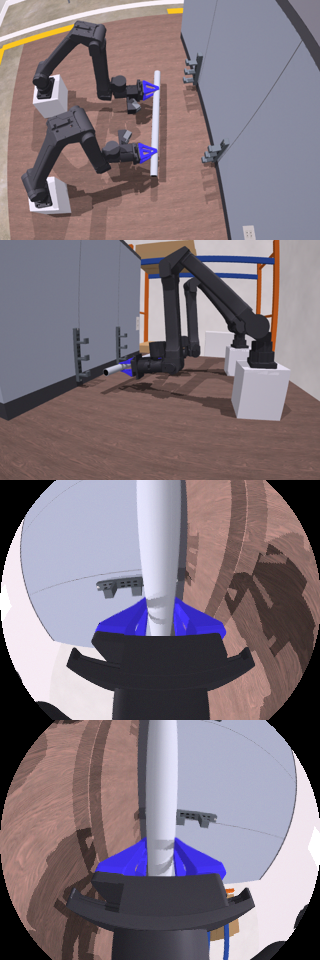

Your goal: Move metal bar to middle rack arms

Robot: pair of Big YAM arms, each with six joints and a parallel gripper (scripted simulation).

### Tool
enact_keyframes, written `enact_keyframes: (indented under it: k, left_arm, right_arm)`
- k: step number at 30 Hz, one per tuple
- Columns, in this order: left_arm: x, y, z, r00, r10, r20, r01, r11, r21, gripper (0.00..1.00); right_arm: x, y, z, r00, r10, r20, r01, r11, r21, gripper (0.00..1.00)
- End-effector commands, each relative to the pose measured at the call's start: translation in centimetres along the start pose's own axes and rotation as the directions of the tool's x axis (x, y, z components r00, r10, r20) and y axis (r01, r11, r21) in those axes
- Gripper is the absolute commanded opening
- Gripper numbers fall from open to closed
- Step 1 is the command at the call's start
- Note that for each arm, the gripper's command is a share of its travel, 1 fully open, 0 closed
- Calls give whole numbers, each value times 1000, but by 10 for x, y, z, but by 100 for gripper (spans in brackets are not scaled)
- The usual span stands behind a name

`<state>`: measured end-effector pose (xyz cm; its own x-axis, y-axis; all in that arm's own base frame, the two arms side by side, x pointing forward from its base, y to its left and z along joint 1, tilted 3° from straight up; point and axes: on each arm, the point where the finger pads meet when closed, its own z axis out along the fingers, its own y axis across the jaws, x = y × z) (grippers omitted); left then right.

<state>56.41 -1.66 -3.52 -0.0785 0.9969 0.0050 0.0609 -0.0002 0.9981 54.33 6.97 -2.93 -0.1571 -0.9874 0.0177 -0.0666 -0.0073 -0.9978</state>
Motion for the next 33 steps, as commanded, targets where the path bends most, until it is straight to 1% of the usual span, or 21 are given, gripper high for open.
enact_keyframes:
  k: [1,33]
  left_arm:
    - [2,74,-39,999,-15,-40,9,988,-153,0]
    - [1,74,-39,999,-15,-40,9,988,-153,0]
  right_arm:
    - [0,-27,-68,1000,27,-8,-26,993,118,0]
    - [0,-24,-69,1000,27,-8,-26,993,118,0]
